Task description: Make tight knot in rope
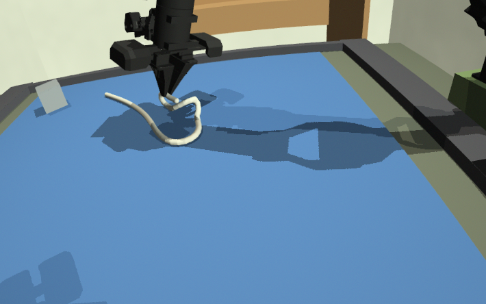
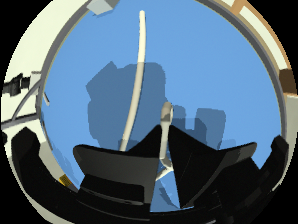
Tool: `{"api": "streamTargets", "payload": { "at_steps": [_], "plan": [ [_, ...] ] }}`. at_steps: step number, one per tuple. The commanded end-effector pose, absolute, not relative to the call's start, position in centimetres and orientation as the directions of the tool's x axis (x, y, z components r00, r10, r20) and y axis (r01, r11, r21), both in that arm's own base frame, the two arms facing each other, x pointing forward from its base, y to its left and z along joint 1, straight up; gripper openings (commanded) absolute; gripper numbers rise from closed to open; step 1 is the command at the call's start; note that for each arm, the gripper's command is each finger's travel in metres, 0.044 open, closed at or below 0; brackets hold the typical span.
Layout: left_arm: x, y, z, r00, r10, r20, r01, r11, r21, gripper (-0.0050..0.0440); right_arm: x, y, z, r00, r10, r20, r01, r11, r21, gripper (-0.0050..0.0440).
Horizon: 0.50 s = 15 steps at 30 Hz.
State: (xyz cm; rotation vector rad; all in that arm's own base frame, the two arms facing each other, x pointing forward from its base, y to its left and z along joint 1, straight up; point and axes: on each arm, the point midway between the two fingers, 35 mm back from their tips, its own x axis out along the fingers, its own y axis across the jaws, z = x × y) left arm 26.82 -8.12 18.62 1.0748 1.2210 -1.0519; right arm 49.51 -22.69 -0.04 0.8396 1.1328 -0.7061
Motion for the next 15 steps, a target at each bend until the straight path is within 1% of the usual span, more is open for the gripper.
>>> {"api": "streamTargets", "payload": {
  "at_steps": [1, 8, 15],
  "plan": [
    [26.8, -8.19, 19.19, 0.076, -0.043, -0.996, 0.982, 0.179, 0.067, 0.0085, 50.32, -22.68, 1.57, 0.369, -0.086, -0.925, 0.804, 0.529, 0.272, 0.003],
    [26.8, -8.19, 19.19, 0.076, -0.043, -0.996, 0.982, 0.179, 0.067, 0.0085, 50.84, -22.17, 0.81, 0.499, -0.107, -0.86, 0.746, 0.557, 0.364, 0.003],
    [26.8, -8.19, 19.19, 0.076, -0.043, -0.996, 0.982, 0.179, 0.067, 0.0085, 50.84, -22.05, 0.72, 0.52, -0.11, -0.847, 0.735, 0.562, 0.378, 0.003]
  ]
}}
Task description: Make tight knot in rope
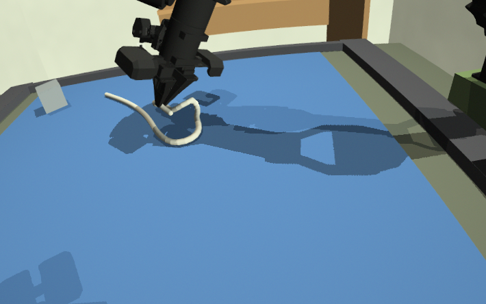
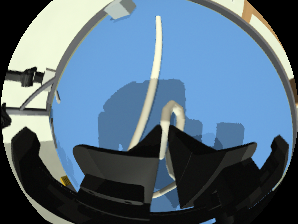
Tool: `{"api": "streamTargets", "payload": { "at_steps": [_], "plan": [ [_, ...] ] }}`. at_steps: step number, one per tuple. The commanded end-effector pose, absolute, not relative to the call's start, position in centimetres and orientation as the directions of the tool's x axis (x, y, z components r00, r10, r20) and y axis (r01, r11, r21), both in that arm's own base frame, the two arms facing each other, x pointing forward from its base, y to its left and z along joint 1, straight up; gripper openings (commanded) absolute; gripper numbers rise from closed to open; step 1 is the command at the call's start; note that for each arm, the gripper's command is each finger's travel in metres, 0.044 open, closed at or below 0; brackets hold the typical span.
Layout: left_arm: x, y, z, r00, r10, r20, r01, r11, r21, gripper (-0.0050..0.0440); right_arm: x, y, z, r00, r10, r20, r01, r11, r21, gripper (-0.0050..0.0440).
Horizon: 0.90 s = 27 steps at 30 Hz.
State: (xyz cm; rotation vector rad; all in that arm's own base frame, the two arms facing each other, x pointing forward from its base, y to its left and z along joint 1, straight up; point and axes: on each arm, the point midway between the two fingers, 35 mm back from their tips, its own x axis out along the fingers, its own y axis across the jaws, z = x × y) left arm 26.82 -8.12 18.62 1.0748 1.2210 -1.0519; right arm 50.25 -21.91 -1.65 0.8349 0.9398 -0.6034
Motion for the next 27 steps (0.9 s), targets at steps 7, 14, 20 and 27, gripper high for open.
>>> {"api": "streamTargets", "payload": {
  "at_steps": [7, 14, 20, 27],
  "plan": [
    [26.8, -8.2, 19.2, 0.076, -0.043, -0.996, 0.982, 0.179, 0.067, 0.0085, 50.9, -22.0, 0.7, 0.52, -0.11, -0.847, 0.735, 0.562, 0.378, 0.003],
    [26.8, -8.2, 19.2, 0.076, -0.043, -0.996, 0.982, 0.179, 0.067, 0.0085, 51.7, -21.8, 0.8, 0.52, -0.11, -0.847, 0.735, 0.562, 0.378, 0.003],
    [26.8, -8.2, 19.2, 0.076, -0.043, -0.996, 0.982, 0.179, 0.067, 0.0085, 52.7, -21.5, 0.8, 0.521, -0.11, -0.847, 0.735, 0.562, 0.379, 0.003],
    [26.8, -8.2, 19.2, 0.076, -0.043, -0.996, 0.982, 0.179, 0.067, 0.0085, 53.6, -21.3, 0.9, 0.521, -0.11, -0.846, 0.735, 0.562, 0.38, 0.003]
  ]
}}
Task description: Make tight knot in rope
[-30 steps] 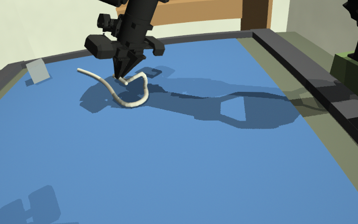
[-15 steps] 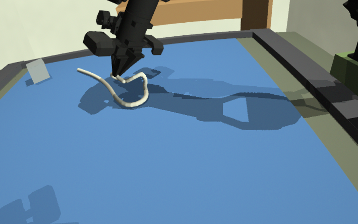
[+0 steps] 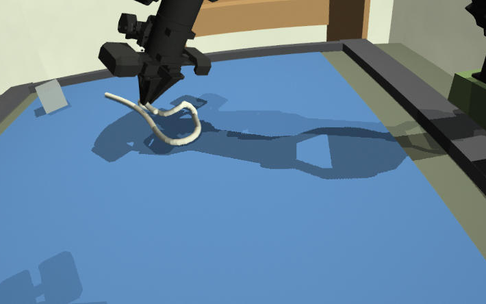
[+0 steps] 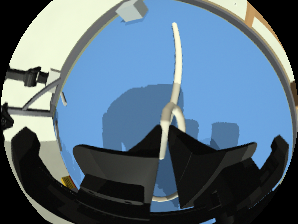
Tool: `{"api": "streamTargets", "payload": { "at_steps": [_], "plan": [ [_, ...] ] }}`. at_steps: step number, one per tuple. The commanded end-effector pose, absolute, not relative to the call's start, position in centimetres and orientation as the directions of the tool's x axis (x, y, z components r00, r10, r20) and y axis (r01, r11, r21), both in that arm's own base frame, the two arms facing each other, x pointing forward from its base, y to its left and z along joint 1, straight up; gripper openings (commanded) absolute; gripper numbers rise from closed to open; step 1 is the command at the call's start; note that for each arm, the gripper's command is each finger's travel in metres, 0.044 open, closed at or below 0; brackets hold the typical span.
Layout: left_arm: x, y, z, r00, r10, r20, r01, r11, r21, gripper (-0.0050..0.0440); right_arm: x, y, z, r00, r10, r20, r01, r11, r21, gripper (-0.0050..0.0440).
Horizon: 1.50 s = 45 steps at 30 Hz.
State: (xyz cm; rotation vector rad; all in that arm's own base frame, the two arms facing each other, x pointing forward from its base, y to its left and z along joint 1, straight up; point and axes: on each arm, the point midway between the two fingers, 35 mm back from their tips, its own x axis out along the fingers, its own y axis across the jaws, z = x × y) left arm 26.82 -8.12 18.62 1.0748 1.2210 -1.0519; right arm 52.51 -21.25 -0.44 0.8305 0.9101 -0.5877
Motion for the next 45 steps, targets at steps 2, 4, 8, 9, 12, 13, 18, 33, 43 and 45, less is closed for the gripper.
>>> {"api": "streamTargets", "payload": {
  "at_steps": [2, 4, 8, 9, 12, 13, 18, 33, 43, 45],
  "plan": [
    [26.8, -8.2, 19.2, 0.076, -0.043, -0.996, 0.982, 0.179, 0.067, 0.0085, 54.1, -21.1, 0.9, 0.522, -0.11, -0.846, 0.735, 0.562, 0.38, 0.003],
    [26.8, -8.2, 19.2, 0.076, -0.043, -0.996, 0.982, 0.179, 0.067, 0.0085, 54.1, -21.1, 0.9, 0.522, -0.11, -0.846, 0.735, 0.562, 0.38, 0.003],
    [26.8, -8.2, 19.2, 0.076, -0.043, -0.996, 0.982, 0.179, 0.067, 0.0085, 54.7, -20.9, 0.9, 0.522, -0.109, -0.846, 0.734, 0.562, 0.381, 0.003],
    [26.8, -8.2, 19.2, 0.076, -0.043, -0.996, 0.982, 0.179, 0.067, 0.0085, 54.7, -20.9, 0.9, 0.522, -0.109, -0.846, 0.734, 0.562, 0.381, 0.003],
    [26.8, -8.2, 19.2, 0.076, -0.043, -0.996, 0.982, 0.179, 0.067, 0.0085, 54.7, -20.9, 0.9, 0.522, -0.109, -0.846, 0.734, 0.562, 0.381, 0.003],
    [26.8, -8.2, 19.2, 0.076, -0.043, -0.996, 0.982, 0.179, 0.067, 0.0085, 54.7, -20.9, 0.9, 0.522, -0.109, -0.846, 0.734, 0.562, 0.381, 0.003],
    [26.8, -8.2, 19.2, 0.076, -0.043, -0.996, 0.982, 0.179, 0.067, 0.0085, 54.9, -20.9, 0.9, 0.522, -0.109, -0.846, 0.734, 0.562, 0.381, 0.003],
    [26.8, -8.2, 19.2, 0.076, -0.043, -0.996, 0.982, 0.179, 0.067, 0.0085, 57.0, -20.3, 0.3, 0.523, -0.109, -0.845, 0.734, 0.562, 0.382, 0.003],
    [26.8, -8.2, 19.2, 0.076, -0.043, -0.996, 0.982, 0.179, 0.067, 0.0085, 58.6, -19.9, -0.2, 0.524, -0.109, -0.844, 0.733, 0.562, 0.383, 0.003],
    [26.8, -8.2, 19.2, 0.076, -0.043, -0.996, 0.982, 0.179, 0.067, 0.0085, 58.9, -19.8, -0.2, 0.525, -0.109, -0.844, 0.733, 0.562, 0.383, 0.003]
  ]
}}
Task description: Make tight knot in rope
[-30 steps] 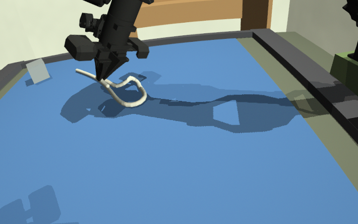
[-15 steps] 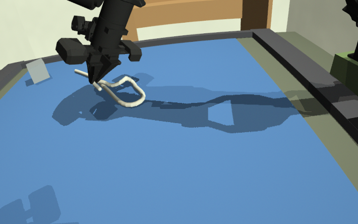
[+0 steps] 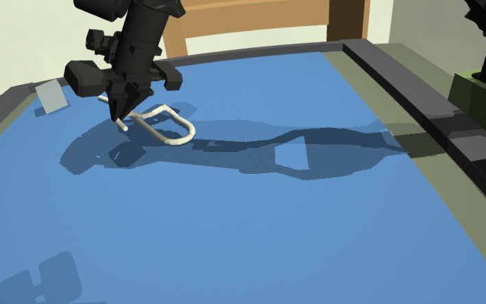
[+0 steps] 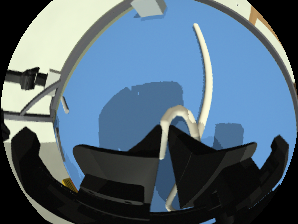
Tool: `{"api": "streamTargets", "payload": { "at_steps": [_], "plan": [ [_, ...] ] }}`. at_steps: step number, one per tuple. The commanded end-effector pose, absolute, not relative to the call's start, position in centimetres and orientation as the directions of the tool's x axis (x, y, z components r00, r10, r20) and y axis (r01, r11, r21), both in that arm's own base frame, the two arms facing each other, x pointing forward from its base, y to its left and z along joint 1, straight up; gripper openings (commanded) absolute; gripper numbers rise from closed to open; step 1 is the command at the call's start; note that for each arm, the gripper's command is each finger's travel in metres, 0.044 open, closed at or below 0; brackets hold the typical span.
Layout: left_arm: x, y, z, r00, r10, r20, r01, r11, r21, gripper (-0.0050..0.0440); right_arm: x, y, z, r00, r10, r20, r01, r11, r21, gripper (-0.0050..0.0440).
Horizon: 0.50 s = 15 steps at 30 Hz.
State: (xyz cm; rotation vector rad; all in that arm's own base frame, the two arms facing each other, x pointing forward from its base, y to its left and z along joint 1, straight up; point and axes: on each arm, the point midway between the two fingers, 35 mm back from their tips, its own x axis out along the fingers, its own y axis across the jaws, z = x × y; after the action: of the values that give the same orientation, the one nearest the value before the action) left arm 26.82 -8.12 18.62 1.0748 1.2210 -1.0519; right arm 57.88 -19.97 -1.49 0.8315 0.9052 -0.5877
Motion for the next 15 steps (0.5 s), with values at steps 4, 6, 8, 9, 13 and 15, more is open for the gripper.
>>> {"api": "streamTargets", "payload": {
  "at_steps": [4, 6, 8, 9, 13, 15],
  "plan": [
    [26.8, -8.19, 19.19, 0.076, -0.043, -0.996, 0.982, 0.179, 0.067, 0.0085, 59.08, -19.7, -0.3, 0.525, -0.109, -0.844, 0.733, 0.562, 0.383, 0.003],
    [26.8, -8.19, 19.19, 0.076, -0.043, -0.996, 0.982, 0.179, 0.067, 0.0085, 59.08, -19.7, -0.3, 0.525, -0.109, -0.844, 0.733, 0.562, 0.383, 0.003],
    [26.8, -8.19, 19.19, 0.076, -0.043, -0.996, 0.982, 0.179, 0.067, 0.0085, 59.08, -19.7, -0.3, 0.525, -0.109, -0.844, 0.733, 0.562, 0.383, 0.003],
    [26.8, -8.19, 19.19, 0.076, -0.043, -0.996, 0.982, 0.179, 0.067, 0.0085, 59.08, -19.7, -0.3, 0.525, -0.109, -0.844, 0.733, 0.562, 0.383, 0.003],
    [26.8, -8.19, 19.19, 0.076, -0.043, -0.996, 0.982, 0.179, 0.067, 0.0085, 59.08, -19.7, -0.3, 0.525, -0.109, -0.844, 0.733, 0.562, 0.383, 0.003],
    [26.8, -8.19, 19.19, 0.076, -0.043, -0.996, 0.982, 0.179, 0.067, 0.0085, 59.08, -19.7, -0.3, 0.525, -0.109, -0.844, 0.733, 0.562, 0.383, 0.0078]
  ]
}}
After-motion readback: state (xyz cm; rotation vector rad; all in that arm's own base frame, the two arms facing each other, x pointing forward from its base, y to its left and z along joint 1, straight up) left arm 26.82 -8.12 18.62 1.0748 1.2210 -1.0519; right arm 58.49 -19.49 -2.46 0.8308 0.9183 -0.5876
